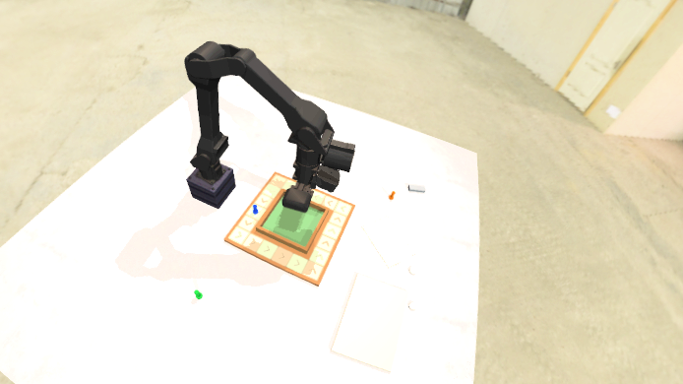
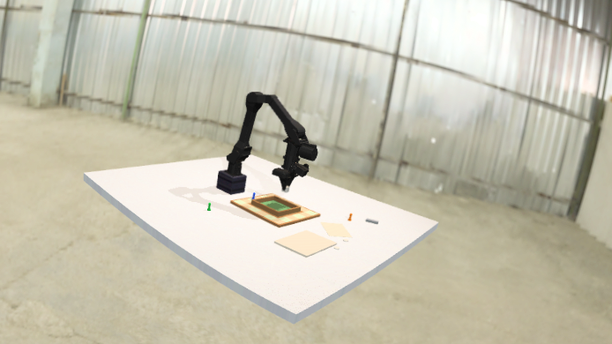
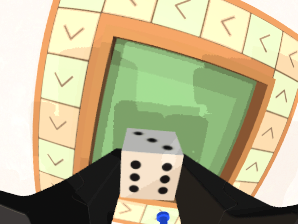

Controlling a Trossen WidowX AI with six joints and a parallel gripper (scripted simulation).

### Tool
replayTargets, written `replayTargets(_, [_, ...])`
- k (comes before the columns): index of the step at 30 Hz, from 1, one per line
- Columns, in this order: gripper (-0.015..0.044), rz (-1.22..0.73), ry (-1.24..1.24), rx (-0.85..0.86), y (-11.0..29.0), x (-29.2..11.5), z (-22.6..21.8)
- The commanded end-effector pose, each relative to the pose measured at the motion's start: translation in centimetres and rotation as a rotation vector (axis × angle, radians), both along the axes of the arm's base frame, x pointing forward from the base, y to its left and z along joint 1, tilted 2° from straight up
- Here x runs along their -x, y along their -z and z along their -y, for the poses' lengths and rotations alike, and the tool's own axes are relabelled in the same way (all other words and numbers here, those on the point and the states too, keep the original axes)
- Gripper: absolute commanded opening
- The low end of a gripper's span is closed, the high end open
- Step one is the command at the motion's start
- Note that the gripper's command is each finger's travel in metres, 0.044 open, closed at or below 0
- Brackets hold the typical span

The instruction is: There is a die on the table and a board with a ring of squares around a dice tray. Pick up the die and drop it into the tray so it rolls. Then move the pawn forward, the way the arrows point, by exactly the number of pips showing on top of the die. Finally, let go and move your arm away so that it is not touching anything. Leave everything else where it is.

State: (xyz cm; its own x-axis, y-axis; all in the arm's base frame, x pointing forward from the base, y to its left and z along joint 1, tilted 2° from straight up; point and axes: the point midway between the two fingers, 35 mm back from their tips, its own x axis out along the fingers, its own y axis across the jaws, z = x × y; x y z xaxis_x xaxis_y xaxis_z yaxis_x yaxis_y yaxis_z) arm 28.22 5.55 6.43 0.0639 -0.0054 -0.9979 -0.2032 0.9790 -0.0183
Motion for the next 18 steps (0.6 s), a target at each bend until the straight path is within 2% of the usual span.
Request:
replayTargets(1, [0.0, -0.004, 0.085, -0.006, 0.7, 0.9, 2.2])
replayTargets(9, [0.0, 0.018, 0.111, -0.01, 1.0, 1.0, 2.9])
replayTargets(18, [0.0, 0.315, 0.104, -0.052, 1.9, 0.2, 2.7])
